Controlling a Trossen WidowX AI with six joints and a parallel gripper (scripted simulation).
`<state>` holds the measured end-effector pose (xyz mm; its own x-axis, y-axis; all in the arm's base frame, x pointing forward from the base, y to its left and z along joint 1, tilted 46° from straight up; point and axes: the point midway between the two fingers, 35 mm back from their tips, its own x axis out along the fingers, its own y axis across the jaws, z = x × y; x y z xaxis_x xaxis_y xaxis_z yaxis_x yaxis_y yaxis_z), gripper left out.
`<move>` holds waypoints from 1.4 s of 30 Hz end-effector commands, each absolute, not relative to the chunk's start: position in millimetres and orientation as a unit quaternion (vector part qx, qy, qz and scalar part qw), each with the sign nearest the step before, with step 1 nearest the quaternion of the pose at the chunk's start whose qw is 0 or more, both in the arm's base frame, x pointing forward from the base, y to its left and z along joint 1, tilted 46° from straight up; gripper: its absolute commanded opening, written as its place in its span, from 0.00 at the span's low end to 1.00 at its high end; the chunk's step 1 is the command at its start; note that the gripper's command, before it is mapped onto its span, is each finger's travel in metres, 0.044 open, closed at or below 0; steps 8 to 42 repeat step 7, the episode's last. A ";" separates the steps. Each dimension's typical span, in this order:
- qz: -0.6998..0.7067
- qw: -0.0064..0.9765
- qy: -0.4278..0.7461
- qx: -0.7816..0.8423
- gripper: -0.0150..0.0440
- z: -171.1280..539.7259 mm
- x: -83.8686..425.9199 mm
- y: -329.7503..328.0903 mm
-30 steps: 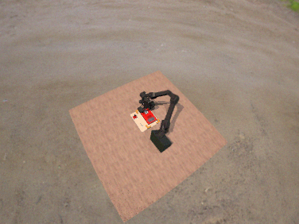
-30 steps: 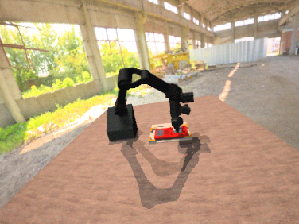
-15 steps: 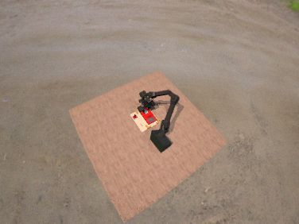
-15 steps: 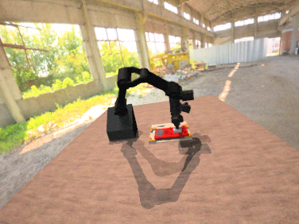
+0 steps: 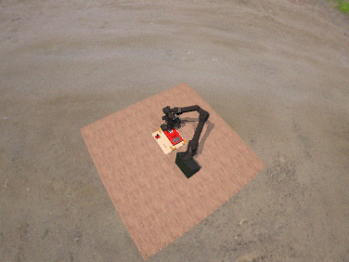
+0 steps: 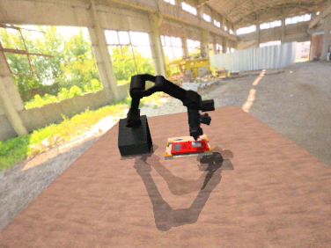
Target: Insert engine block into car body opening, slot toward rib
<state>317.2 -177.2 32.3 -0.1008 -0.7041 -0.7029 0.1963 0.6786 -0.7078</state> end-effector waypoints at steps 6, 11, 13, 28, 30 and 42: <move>-0.354 0.641 0.653 -0.195 0.25 33.4 317.2 -177.8; -0.352 0.641 0.653 -0.195 0.25 32.9 317.2 -177.4; -0.352 0.641 0.653 -0.195 0.25 32.9 317.2 -177.4; -0.352 0.641 0.653 -0.195 0.25 32.9 317.2 -177.4; -0.352 0.641 0.653 -0.195 0.25 32.9 317.2 -177.4; -0.352 0.641 0.653 -0.195 0.25 32.9 317.2 -177.4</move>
